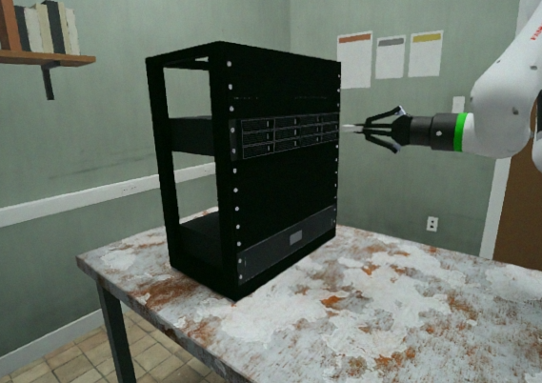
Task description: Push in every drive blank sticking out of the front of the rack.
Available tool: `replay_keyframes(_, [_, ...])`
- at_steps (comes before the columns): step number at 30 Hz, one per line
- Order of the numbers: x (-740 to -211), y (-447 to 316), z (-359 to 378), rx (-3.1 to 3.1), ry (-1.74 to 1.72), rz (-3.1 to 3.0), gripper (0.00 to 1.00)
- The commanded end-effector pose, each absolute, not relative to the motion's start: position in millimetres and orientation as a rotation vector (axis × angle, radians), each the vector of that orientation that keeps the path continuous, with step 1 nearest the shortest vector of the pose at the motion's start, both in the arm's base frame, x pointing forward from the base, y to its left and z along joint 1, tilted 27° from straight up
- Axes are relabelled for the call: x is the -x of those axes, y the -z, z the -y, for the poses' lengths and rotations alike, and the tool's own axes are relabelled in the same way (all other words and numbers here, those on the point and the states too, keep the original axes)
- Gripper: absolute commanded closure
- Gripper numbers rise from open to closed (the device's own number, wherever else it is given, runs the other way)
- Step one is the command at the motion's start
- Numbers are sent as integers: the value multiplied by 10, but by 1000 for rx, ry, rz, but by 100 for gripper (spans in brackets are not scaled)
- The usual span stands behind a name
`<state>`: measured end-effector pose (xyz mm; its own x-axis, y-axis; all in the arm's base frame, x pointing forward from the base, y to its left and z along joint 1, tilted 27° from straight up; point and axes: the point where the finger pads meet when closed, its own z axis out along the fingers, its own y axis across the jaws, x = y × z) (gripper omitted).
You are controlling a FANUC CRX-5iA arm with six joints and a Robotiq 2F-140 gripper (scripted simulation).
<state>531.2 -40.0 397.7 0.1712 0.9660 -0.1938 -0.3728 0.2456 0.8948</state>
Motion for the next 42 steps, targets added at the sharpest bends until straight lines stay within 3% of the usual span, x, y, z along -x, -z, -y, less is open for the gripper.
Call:
replay_keyframes(1, [-5312,-3984,398,-813,-1117,-921,90])
replay_keyframes(42, [-5402,-4025,406,-813,-1117,-921,90])
